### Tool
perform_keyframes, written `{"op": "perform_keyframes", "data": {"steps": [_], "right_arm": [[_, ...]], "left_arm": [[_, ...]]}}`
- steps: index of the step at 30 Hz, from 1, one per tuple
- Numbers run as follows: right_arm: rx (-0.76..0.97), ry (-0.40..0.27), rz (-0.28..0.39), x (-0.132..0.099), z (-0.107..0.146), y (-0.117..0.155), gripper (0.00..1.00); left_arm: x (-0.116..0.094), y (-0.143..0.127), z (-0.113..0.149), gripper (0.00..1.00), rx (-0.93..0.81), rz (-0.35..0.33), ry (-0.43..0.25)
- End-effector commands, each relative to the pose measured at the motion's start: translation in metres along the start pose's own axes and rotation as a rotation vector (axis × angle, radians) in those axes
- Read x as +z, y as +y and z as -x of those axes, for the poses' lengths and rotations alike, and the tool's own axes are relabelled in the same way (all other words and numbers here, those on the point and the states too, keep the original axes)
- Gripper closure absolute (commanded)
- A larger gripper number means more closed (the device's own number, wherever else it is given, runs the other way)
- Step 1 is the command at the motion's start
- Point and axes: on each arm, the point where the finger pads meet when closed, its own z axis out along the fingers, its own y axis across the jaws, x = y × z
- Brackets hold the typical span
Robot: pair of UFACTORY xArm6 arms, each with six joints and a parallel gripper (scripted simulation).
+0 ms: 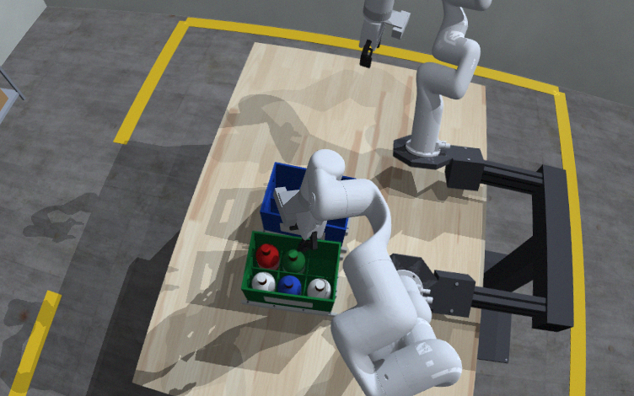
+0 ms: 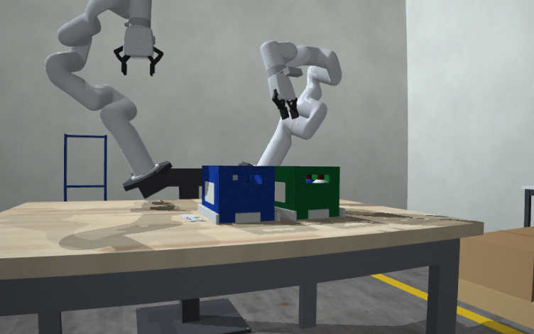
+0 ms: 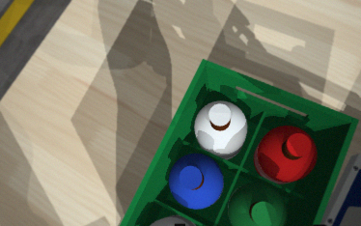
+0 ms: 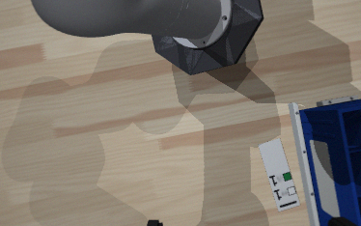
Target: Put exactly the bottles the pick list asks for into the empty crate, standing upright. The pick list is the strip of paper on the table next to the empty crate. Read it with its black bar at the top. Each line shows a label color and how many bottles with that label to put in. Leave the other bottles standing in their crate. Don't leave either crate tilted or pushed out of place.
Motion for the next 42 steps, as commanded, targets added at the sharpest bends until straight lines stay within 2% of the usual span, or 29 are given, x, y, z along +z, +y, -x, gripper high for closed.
{"op": "perform_keyframes", "data": {"steps": [1,23,42], "right_arm": [[0.001,-0.001,0.002,-0.001,0.0,0.0,0.0],[0.001,-0.001,0.002,-0.001,0.0,0.0,0.0],[0.001,-0.001,0.002,-0.001,0.0,0.0,0.0]], "left_arm": [[-0.009,-0.006,-0.004,0.35,-0.028,0.008,-0.02],[0.004,-0.089,-0.023,0.35,-0.181,0.037,-0.152],[0.017,-0.167,-0.019,0.35,-0.339,0.085,-0.269]]}}
